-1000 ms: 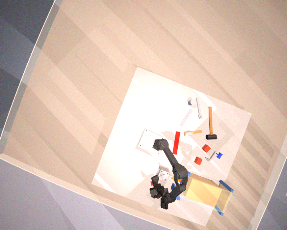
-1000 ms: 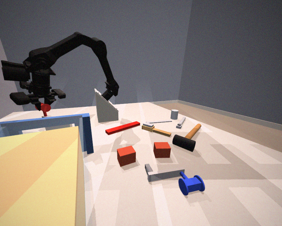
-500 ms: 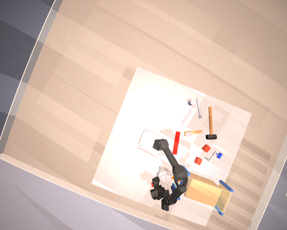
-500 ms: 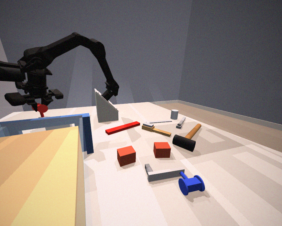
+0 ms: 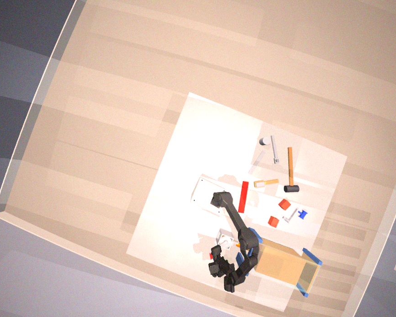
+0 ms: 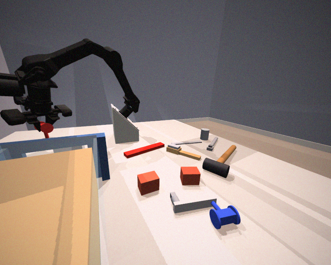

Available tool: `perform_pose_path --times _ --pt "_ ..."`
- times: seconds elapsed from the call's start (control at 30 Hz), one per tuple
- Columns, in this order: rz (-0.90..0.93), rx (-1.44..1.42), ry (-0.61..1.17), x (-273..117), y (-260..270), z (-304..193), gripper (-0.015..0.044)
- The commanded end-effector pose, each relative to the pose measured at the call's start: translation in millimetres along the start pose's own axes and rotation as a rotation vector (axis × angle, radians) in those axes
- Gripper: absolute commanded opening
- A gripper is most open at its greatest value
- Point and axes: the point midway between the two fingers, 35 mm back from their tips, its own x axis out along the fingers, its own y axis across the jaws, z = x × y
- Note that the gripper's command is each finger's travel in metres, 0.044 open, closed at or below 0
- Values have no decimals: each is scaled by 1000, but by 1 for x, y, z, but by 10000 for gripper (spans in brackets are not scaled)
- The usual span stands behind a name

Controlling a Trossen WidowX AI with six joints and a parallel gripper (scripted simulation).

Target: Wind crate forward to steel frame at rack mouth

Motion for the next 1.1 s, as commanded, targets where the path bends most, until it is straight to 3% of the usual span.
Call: perform_pose_path --times 0.0,1.07 --pt "53 -13 23 -5 21 -14 0" --pt "54 -14 24 -18 46 -37 0"
